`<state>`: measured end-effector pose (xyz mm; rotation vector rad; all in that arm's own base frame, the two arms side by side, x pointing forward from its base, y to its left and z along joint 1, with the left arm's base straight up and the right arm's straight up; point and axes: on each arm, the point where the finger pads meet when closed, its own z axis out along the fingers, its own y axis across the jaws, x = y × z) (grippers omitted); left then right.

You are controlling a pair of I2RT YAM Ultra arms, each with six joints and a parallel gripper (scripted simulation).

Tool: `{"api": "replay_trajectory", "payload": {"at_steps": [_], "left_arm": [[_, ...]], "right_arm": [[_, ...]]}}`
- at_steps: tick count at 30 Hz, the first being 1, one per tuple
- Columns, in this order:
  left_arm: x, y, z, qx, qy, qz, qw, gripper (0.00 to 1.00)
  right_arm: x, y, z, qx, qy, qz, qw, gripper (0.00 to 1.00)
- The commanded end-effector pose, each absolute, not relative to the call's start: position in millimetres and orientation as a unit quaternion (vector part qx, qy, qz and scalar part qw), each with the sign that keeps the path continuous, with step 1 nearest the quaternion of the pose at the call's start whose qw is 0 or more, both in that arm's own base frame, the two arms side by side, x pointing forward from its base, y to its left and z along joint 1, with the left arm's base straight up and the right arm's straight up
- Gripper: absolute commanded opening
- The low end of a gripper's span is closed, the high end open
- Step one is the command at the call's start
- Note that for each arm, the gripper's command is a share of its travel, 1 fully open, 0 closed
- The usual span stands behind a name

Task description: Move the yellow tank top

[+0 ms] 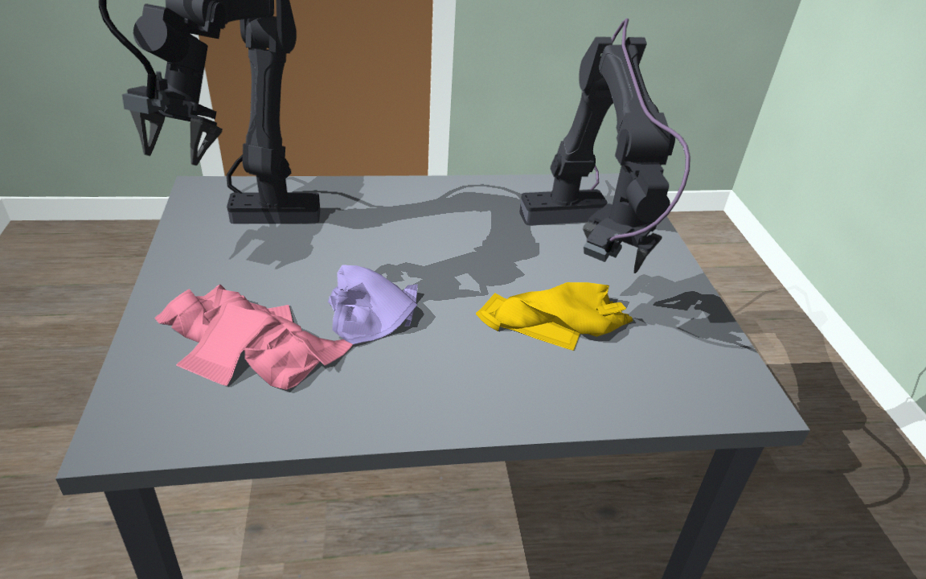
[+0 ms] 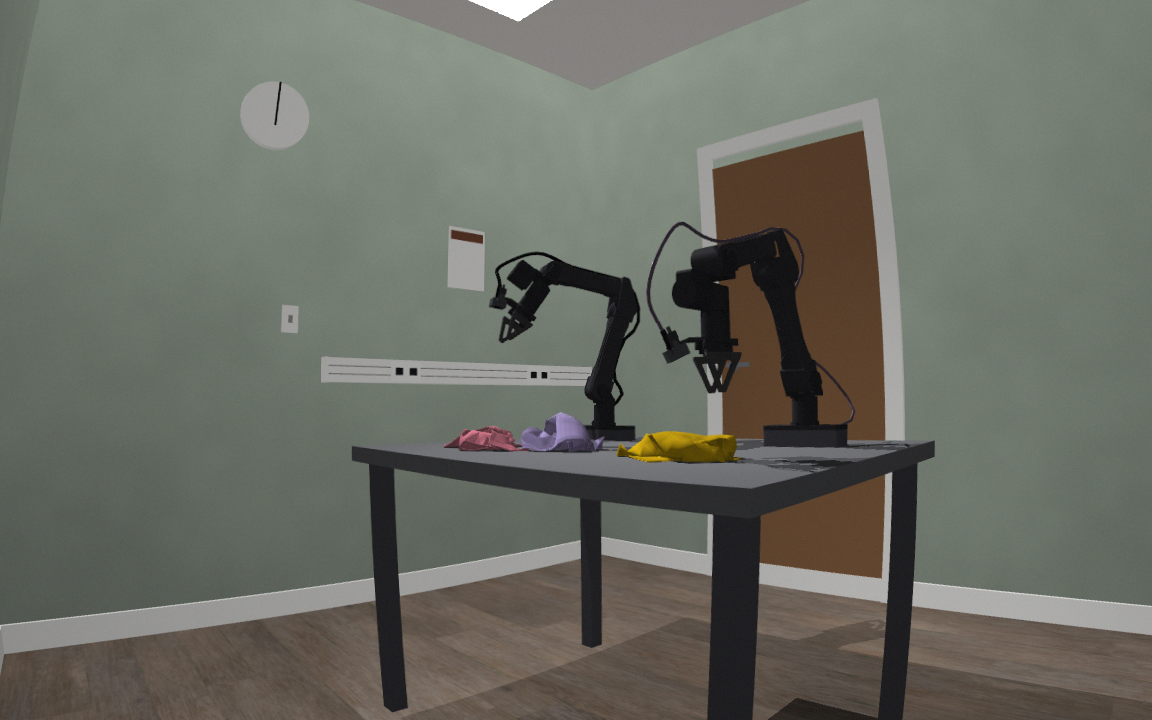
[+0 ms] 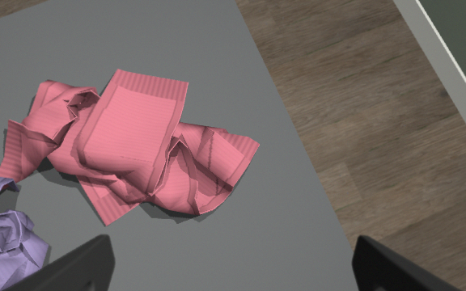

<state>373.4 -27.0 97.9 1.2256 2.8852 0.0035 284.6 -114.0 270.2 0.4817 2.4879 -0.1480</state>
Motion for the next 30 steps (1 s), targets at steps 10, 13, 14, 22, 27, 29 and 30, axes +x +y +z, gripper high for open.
{"api": "replay_trajectory", "payload": {"at_steps": [10, 13, 14, 22, 27, 29, 30], "left_arm": [[383.0, -31.6, 112.2, 0.391, 0.92, 0.008, 0.025, 0.92], [383.0, -31.6, 112.2, 0.391, 0.92, 0.008, 0.025, 0.92], [383.0, -31.6, 112.2, 0.391, 0.92, 0.008, 0.025, 0.92], [383.0, -31.6, 112.2, 0.391, 0.92, 0.008, 0.025, 0.92], [383.0, -31.6, 112.2, 0.391, 0.92, 0.008, 0.025, 0.92], [383.0, -31.6, 112.2, 0.391, 0.92, 0.008, 0.025, 0.92], [383.0, -31.6, 112.2, 0.391, 0.92, 0.008, 0.025, 0.92]], "right_arm": [[374.5, -69.1, 368.6, 0.076, 0.802, -0.055, 0.59, 0.92], [383.8, -64.0, 372.7, 0.063, 0.786, -0.058, 0.612, 0.92], [384.9, -55.3, 385.3, 0.054, 0.765, -0.053, 0.639, 0.92], [379.1, -8.1, 431.5, 0.011, 0.67, -0.015, 0.742, 0.92], [390.9, -3.3, 389.1, 0.004, 0.719, -0.011, 0.695, 0.92], [390.9, -3.3, 389.1, 0.004, 0.719, -0.011, 0.695, 0.92], [379.5, 1.4, 423.7, 0.0, 0.692, -0.004, 0.722, 0.92]]}}
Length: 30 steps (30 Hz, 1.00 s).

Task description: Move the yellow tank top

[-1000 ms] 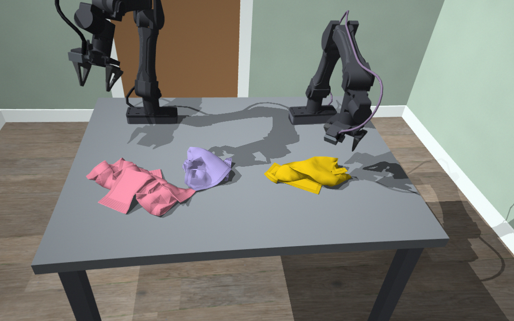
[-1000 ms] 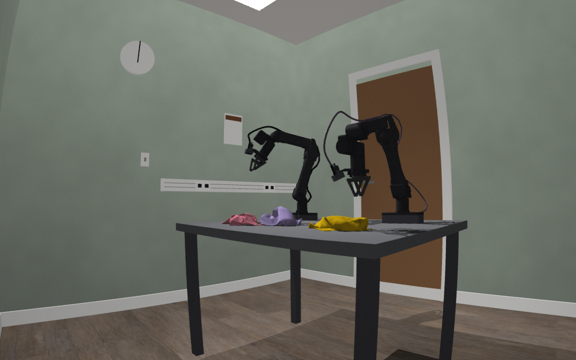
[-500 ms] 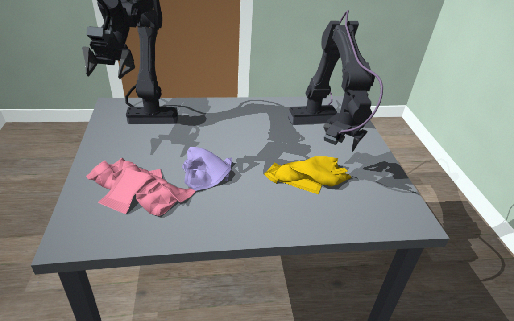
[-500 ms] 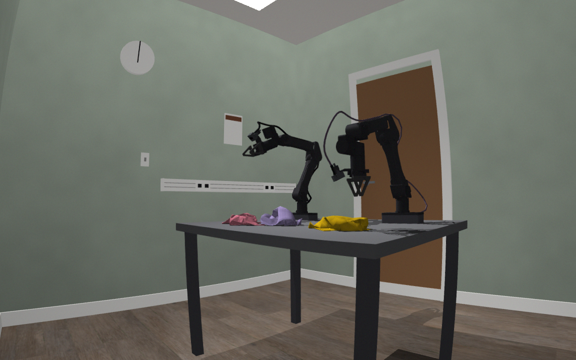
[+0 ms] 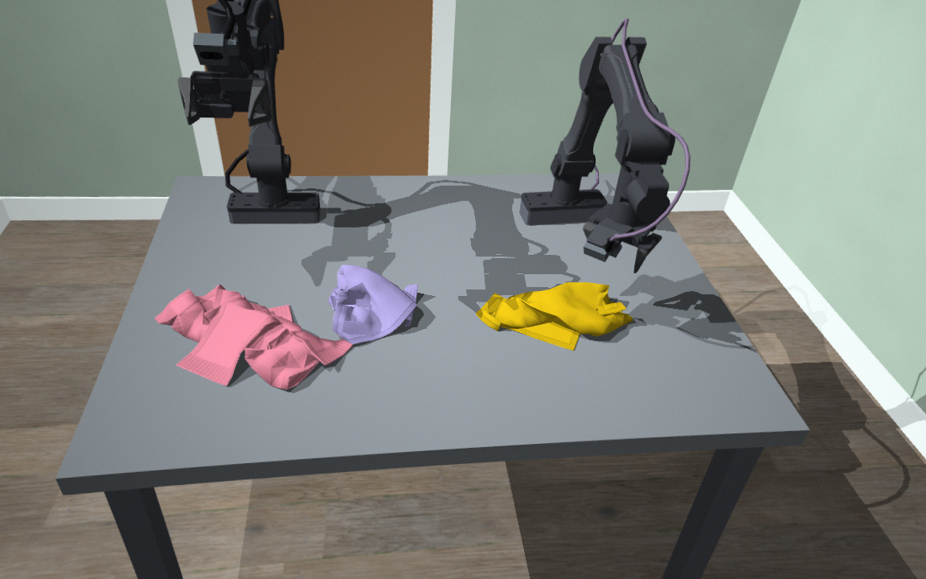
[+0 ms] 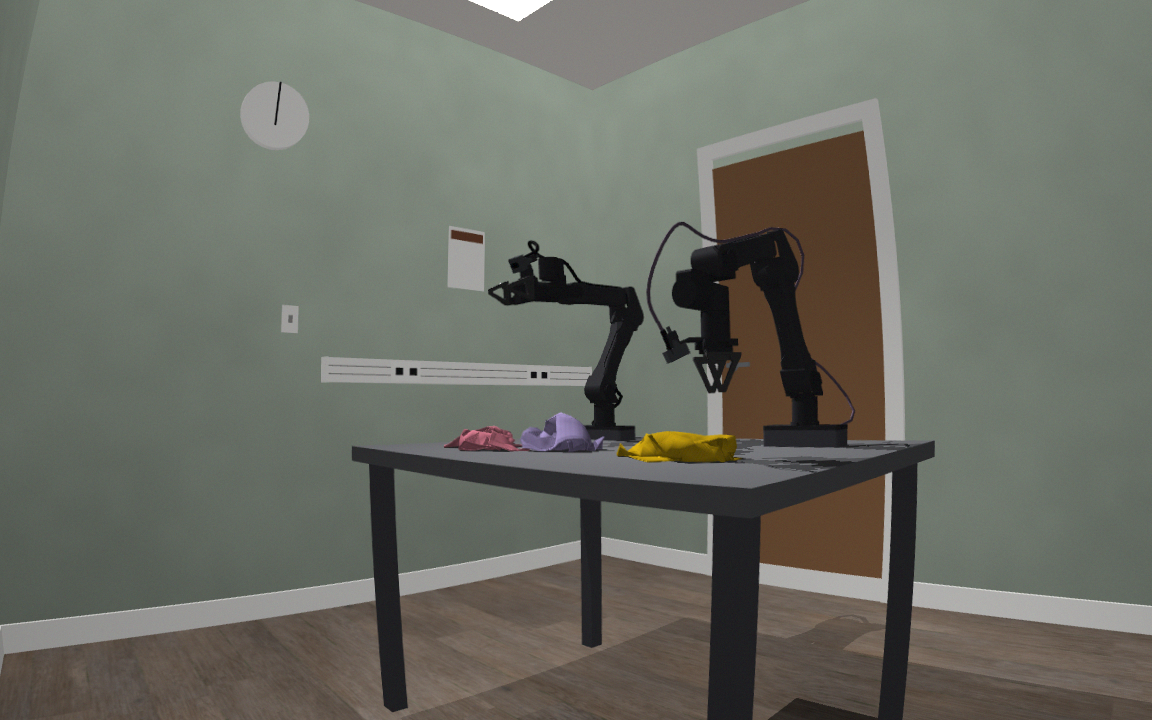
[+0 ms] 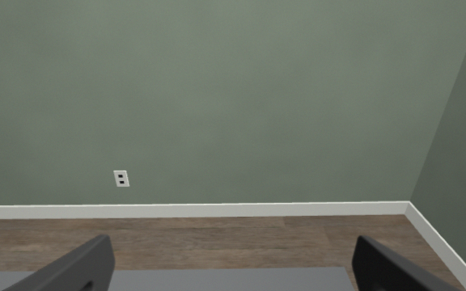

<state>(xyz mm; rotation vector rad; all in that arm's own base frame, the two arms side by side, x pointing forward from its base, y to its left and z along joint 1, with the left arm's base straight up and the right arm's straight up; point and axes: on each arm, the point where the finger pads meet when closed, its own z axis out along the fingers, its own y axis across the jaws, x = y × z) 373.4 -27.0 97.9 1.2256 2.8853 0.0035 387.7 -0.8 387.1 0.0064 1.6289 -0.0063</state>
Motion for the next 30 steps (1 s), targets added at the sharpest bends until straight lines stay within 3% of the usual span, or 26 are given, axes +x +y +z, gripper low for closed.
{"api": "replay_trajectory", "payload": {"at_steps": [1, 8, 9, 10, 14, 16, 19, 20, 24, 30], "left_arm": [[383.0, -31.6, 112.2, 0.391, 0.92, 0.008, 0.025, 0.92], [383.0, -31.6, 112.2, 0.391, 0.92, 0.008, 0.025, 0.92], [396.3, -25.8, 137.2, 0.373, 0.924, 0.028, 0.081, 0.92], [389.4, -25.9, 123.8, 0.364, 0.928, 0.024, 0.073, 0.92], [420.8, -23.6, 157.2, 0.296, 0.934, 0.05, 0.193, 0.92], [420.8, -23.6, 157.2, 0.296, 0.934, 0.05, 0.193, 0.92], [442.9, -21.8, 202.9, 0.233, 0.921, 0.062, 0.306, 0.92], [429.6, -27.0, 159.7, 0.251, 0.934, 0.052, 0.247, 0.92], [442.1, -17.8, 237.5, 0.186, 0.9, 0.067, 0.387, 0.92], [438.5, -13.6, 280.3, 0.124, 0.865, 0.056, 0.484, 0.92]], "right_arm": [[376.1, 1.7, 429.6, -0.001, 0.686, -0.005, 0.728, 0.92], [376.3, 5.3, 431.7, -0.008, 0.684, 0.001, 0.729, 0.92], [376.1, 5.2, 432.5, -0.008, 0.683, 0.001, 0.73, 0.92], [376.0, 4.9, 433.9, -0.007, 0.682, 0.001, 0.731, 0.92], [376.0, 4.9, 432.6, -0.007, 0.684, 0.0, 0.729, 0.92], [376.0, 4.9, 432.6, -0.007, 0.684, 0.0, 0.729, 0.92], [376.0, 4.9, 432.8, -0.007, 0.684, 0.0, 0.729, 0.92], [376.0, 4.9, 432.8, -0.007, 0.684, 0.0, 0.729, 0.92], [376.0, 4.9, 432.8, -0.007, 0.684, 0.0, 0.729, 0.92], [376.0, 4.9, 432.8, -0.007, 0.684, 0.0, 0.729, 0.92]]}}
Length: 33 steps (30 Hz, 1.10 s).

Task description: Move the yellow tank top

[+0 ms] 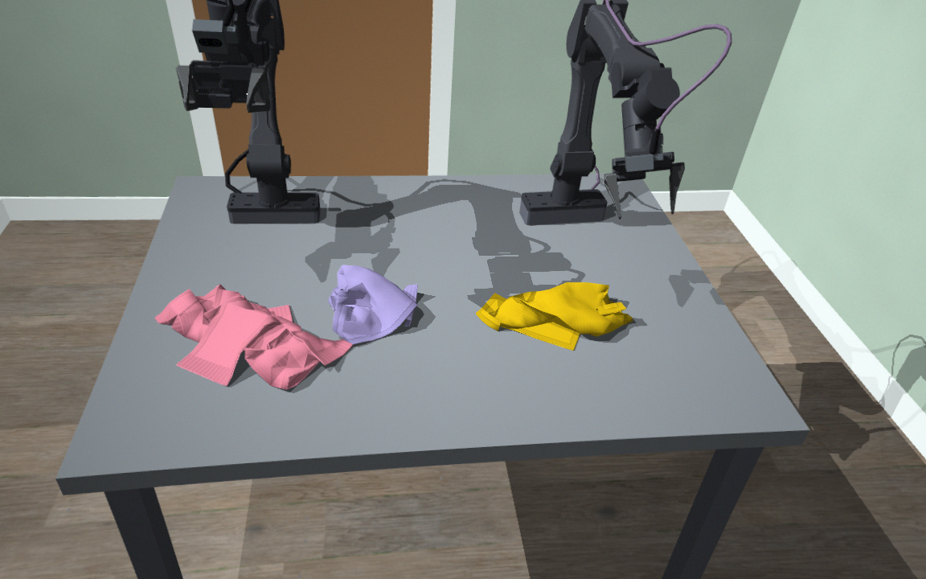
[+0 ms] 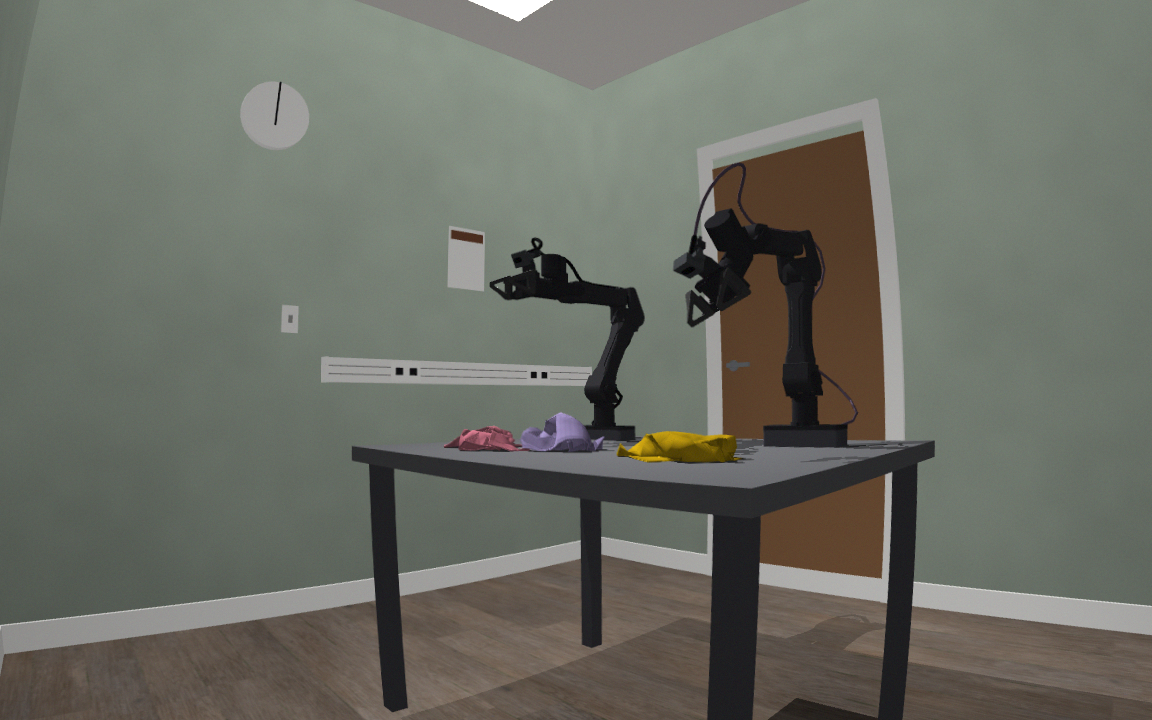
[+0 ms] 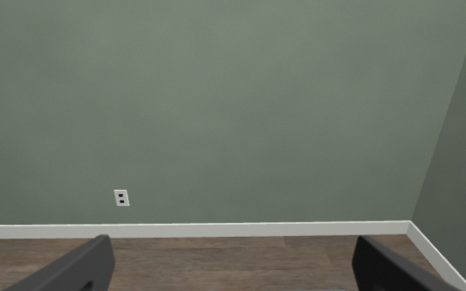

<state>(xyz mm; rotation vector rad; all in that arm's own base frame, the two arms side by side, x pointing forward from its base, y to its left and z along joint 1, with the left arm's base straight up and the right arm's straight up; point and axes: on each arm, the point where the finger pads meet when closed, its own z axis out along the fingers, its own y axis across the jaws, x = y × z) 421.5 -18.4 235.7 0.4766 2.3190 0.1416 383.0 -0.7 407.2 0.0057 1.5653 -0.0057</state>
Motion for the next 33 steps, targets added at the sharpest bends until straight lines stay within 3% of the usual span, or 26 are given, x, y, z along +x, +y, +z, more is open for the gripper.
{"api": "replay_trajectory", "payload": {"at_steps": [1, 4, 8, 14, 21, 24, 33], "left_arm": [[437.2, -10.1, 289.5, 0.111, 0.857, 0.056, 0.501, 0.92], [436.9, -14.9, 294.9, 0.107, 0.849, 0.049, 0.514, 0.92], [421.7, -4.0, 362.4, 0.043, 0.779, 0.033, 0.625, 0.92], [388.5, 3.2, 416.4, -0.018, 0.695, -0.009, 0.719, 0.92], [389.7, 0.1, 388.3, -0.013, 0.718, -0.008, 0.696, 0.92], [371.1, 0.0, 441.8, 0.0, 0.675, 0.005, 0.738, 0.92], [376.3, -1.8, 439.8, 0.006, 0.677, 0.001, 0.736, 0.92]], "right_arm": [[376.0, 4.9, 432.8, -0.007, 0.684, 0.0, 0.729, 0.92], [376.0, 4.9, 432.8, -0.007, 0.684, 0.0, 0.729, 0.92], [376.0, 4.9, 432.8, -0.007, 0.684, 0.0, 0.729, 0.92], [376.0, 4.9, 432.8, -0.007, 0.684, 0.0, 0.729, 0.92], [376.0, 4.9, 432.8, -0.007, 0.684, 0.0, 0.729, 0.92], [376.0, 4.9, 432.8, -0.007, 0.684, 0.0, 0.729, 0.92], [376.0, 4.8, 431.8, -0.007, 0.686, 0.0, 0.728, 0.92]]}}
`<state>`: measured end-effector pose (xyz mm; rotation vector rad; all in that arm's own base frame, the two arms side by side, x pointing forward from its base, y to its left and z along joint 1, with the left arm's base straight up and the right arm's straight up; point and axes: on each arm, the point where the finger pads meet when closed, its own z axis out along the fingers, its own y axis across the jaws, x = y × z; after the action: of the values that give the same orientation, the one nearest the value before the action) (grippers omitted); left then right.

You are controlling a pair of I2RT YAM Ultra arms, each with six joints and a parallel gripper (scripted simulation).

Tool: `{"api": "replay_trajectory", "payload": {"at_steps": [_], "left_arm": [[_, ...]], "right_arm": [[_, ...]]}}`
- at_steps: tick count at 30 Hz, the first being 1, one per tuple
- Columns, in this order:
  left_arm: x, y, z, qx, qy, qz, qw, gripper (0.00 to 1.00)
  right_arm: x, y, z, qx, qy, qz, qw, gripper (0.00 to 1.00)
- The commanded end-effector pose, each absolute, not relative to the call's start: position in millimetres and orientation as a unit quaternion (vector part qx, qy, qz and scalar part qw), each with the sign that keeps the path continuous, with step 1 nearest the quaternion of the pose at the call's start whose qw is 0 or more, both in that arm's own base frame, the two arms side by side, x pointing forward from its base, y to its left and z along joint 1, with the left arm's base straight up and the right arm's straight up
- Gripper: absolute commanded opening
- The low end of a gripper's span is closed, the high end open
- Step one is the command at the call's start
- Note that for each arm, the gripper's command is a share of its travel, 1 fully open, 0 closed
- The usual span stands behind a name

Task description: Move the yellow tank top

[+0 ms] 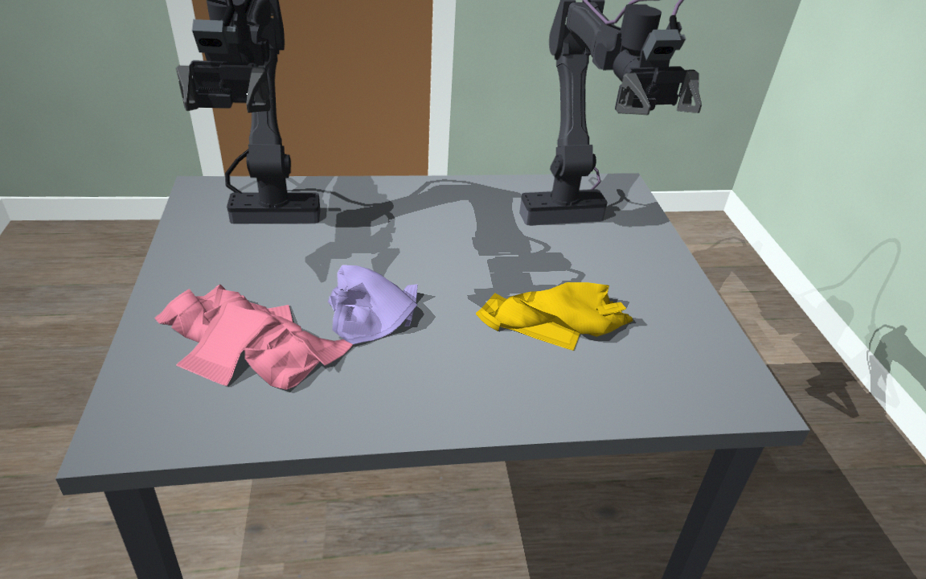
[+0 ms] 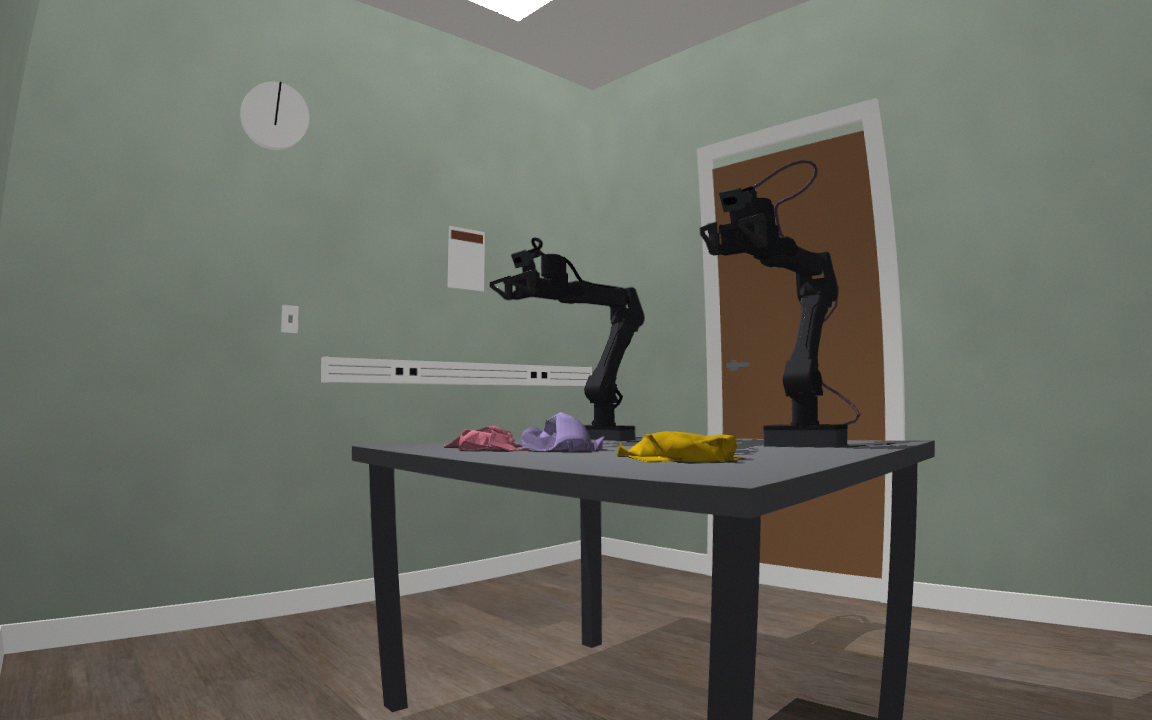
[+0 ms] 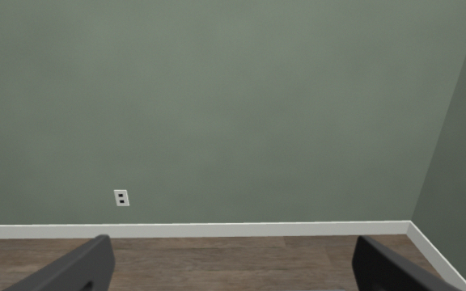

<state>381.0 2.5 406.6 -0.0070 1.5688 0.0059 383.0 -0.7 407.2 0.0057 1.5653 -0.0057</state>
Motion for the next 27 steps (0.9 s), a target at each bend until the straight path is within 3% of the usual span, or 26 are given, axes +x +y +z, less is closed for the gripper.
{"api": "replay_trajectory", "payload": {"at_steps": [1, 27], "left_arm": [[377.8, -2.0, 438.5, 0.007, 0.678, 0.001, 0.735, 0.92], [377.0, -4.4, 436.6, 0.005, 0.683, -0.008, 0.73, 0.92]], "right_arm": [[376.0, 4.8, 430.9, -0.007, 0.687, 0.0, 0.727, 0.92], [375.0, 3.9, 428.5, -0.005, 0.69, -0.001, 0.724, 0.92]]}}
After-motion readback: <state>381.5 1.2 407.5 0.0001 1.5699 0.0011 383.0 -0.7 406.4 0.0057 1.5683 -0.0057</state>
